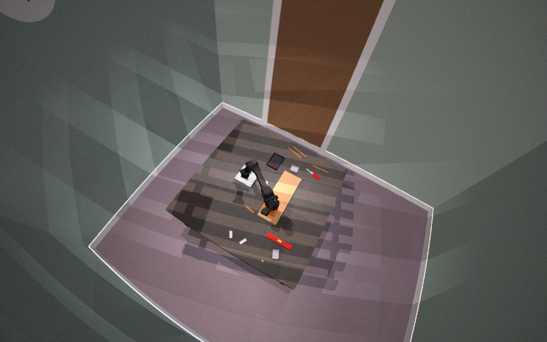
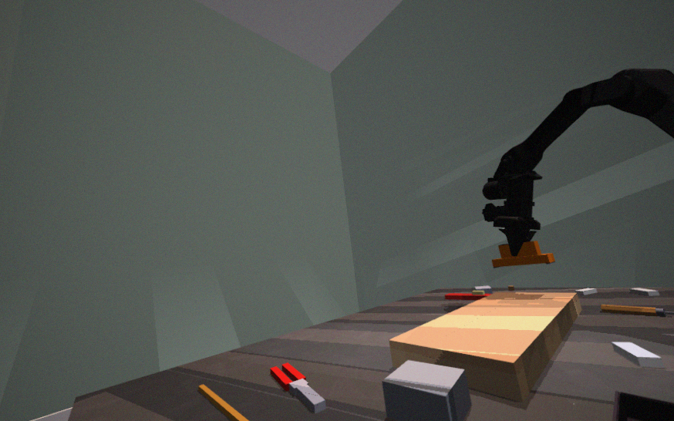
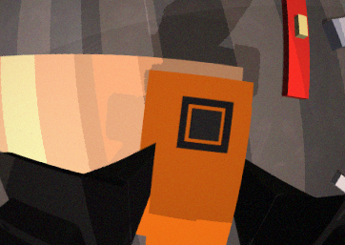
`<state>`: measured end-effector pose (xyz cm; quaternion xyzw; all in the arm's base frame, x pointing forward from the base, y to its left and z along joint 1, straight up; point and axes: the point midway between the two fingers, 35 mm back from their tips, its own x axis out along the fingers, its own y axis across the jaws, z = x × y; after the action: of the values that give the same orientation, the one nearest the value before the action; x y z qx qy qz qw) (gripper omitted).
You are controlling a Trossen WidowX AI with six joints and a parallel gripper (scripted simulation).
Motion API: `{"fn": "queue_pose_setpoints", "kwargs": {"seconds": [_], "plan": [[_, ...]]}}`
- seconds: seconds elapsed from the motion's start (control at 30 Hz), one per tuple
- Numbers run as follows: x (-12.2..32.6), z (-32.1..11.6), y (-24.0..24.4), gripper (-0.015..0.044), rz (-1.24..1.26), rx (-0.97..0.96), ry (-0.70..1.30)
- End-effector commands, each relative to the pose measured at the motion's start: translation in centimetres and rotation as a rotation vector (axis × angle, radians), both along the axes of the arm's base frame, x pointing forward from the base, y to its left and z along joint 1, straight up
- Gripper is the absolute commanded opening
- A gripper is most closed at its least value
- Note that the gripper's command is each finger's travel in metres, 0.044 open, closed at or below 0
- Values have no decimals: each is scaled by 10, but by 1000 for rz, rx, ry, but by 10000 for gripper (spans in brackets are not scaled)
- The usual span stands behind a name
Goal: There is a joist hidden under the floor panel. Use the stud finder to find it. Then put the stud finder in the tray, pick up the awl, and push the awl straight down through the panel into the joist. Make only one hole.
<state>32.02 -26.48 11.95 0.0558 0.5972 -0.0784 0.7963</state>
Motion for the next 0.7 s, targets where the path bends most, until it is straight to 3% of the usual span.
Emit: {"fn": "queue_pose_setpoints", "kwargs": {"seconds": [0.0, 0.2, 0.67], "plan": [[-1, 21, 0, 0, 4, -15, -16], [6, 20, 10, 0, 31, -14, -16], [51, 15, 97, 0, 262, -12, -17]]}}
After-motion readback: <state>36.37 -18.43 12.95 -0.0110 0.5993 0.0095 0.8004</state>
